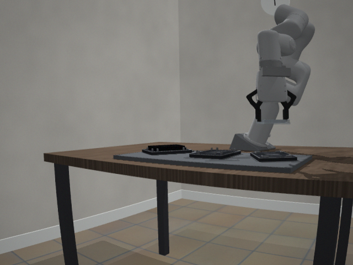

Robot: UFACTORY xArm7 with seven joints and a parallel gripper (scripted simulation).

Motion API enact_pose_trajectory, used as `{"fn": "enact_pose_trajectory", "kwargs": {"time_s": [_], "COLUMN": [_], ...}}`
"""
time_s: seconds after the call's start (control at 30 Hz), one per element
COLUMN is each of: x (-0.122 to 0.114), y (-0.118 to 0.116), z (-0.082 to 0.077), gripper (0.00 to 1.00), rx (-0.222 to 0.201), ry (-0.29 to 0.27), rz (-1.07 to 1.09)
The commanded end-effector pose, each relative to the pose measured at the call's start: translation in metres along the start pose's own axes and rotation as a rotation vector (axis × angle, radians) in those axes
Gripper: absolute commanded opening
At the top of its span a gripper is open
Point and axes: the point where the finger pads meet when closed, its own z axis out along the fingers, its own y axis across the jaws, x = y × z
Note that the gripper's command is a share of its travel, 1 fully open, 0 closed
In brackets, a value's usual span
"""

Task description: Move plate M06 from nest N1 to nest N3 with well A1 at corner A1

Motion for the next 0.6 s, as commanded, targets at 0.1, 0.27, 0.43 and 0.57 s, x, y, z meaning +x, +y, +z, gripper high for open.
{"fn": "enact_pose_trajectory", "kwargs": {"time_s": [0.1, 0.27, 0.43, 0.57], "x": [0.001, 0.001, -0.009, -0.020], "y": [0.001, 0.001, 0.018, 0.035], "z": [-0.006, -0.006, -0.006, -0.006], "gripper": [0.00, 0.00, 0.00, 0.00], "rx": [-0.002, -0.002, -0.001, -0.001], "ry": [0.004, 0.004, 0.004, 0.004], "rz": [0.000, 0.000, 0.133, 0.267]}}
